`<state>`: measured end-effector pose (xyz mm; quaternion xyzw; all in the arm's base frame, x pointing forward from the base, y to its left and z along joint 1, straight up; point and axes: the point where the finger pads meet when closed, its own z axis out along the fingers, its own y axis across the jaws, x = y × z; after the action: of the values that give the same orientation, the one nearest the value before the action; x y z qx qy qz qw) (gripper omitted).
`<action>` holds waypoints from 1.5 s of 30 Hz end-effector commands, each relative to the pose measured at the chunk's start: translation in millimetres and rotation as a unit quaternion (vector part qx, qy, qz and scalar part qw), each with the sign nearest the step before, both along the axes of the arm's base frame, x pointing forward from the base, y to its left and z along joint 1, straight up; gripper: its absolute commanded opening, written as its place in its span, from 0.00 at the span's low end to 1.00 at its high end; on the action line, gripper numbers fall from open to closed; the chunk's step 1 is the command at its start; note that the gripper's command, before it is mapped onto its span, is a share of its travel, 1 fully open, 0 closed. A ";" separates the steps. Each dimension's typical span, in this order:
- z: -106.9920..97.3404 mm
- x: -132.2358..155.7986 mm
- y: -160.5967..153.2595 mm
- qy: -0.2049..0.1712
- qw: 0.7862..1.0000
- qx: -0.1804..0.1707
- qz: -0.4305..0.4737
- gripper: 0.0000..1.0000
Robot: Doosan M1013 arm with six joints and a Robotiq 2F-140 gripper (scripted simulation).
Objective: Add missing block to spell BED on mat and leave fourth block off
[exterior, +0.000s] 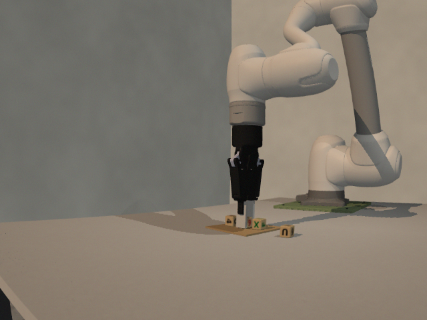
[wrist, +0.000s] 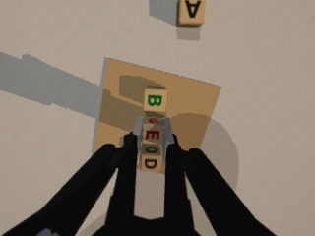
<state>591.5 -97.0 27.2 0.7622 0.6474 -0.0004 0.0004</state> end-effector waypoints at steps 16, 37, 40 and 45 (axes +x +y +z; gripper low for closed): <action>0.1 0.0 0.0 0.000 1.000 0.000 0.000 0.13; 0.1 0.0 0.0 0.000 1.000 0.000 0.000 0.22; 0.1 0.0 0.0 0.000 1.000 0.000 0.000 0.25; 0.1 0.0 0.0 0.000 1.000 0.000 0.000 0.25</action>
<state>591.5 -97.0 27.2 0.7622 0.6474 -0.0004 0.0004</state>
